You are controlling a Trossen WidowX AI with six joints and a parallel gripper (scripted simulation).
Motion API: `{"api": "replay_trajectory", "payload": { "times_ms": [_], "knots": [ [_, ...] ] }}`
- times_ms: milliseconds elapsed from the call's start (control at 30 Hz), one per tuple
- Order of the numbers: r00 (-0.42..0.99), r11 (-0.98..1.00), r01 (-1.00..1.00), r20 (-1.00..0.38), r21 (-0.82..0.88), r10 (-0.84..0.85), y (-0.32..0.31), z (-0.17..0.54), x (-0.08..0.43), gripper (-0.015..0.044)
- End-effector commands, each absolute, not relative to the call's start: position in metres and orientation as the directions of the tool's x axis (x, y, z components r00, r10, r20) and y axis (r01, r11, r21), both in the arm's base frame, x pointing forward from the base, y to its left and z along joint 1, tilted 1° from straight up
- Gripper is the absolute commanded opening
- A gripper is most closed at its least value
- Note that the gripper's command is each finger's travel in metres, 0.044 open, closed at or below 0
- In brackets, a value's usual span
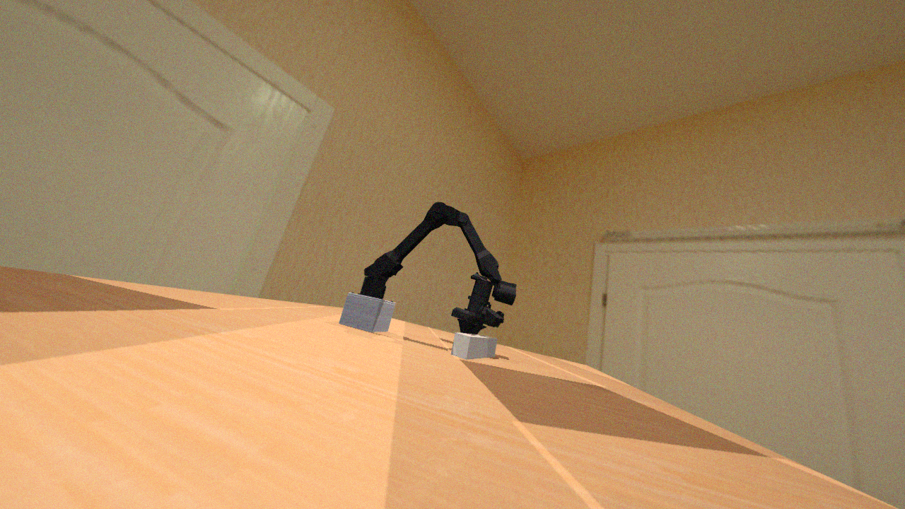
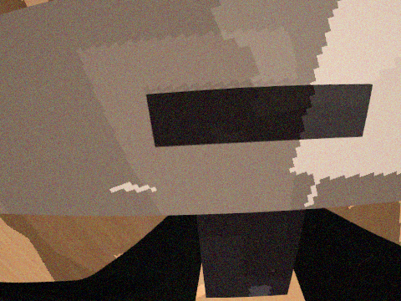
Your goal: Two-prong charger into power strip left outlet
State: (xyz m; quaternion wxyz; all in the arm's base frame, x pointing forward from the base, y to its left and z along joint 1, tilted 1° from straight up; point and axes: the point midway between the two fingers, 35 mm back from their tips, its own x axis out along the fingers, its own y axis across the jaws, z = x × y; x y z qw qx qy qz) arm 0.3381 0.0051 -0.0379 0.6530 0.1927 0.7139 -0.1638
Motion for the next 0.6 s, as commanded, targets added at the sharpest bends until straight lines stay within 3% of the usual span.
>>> {"api": "replay_trajectory", "payload": {
  "times_ms": [0,300,567],
  "knots": [
    [-0.071,0.872,0.489,-0.996,0.019,0.061,0.0051,-0.0382,0.3387,0.0210],
    [-0.071,0.872,0.489,-0.996,0.019,0.061,0.0052,-0.0382,0.3386,0.0440],
    [-0.066,0.872,0.489,-0.996,0.019,0.059,0.0062,-0.0382,0.3369,0.0440]
  ]
}}
